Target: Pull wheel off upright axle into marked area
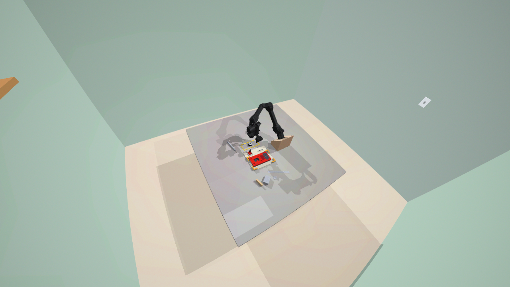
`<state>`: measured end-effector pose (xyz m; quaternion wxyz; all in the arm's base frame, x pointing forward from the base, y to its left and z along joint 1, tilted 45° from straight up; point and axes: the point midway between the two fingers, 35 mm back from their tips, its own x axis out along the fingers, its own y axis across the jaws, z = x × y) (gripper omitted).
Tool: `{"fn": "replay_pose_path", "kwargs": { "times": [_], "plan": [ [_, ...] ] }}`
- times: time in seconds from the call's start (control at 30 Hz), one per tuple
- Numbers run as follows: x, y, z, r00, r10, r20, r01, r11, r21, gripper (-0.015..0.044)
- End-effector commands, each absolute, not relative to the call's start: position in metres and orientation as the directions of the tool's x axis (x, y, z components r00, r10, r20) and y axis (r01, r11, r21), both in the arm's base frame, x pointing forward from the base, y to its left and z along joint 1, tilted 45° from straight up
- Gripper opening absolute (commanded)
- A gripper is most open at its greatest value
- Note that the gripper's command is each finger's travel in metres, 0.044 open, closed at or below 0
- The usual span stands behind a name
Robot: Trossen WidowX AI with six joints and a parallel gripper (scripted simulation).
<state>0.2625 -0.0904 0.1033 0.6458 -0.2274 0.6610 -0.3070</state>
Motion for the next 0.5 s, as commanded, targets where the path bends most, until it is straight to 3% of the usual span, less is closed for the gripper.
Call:
{"fn": "replay_pose_path", "kwargs": {
  "times": [0.0,0.13,0.47],
  "plan": [
    [0.24,-0.069,0.106,-0.062,-0.696,-0.715,0.096,0.709,-0.698,0.044],
    [0.215,-0.052,0.11,-0.064,-0.703,-0.708,0.098,0.702,-0.706,0.044],
    [0.214,-0.052,0.11,-0.064,-0.704,-0.708,0.098,0.701,-0.706,0.044]
  ]
}}
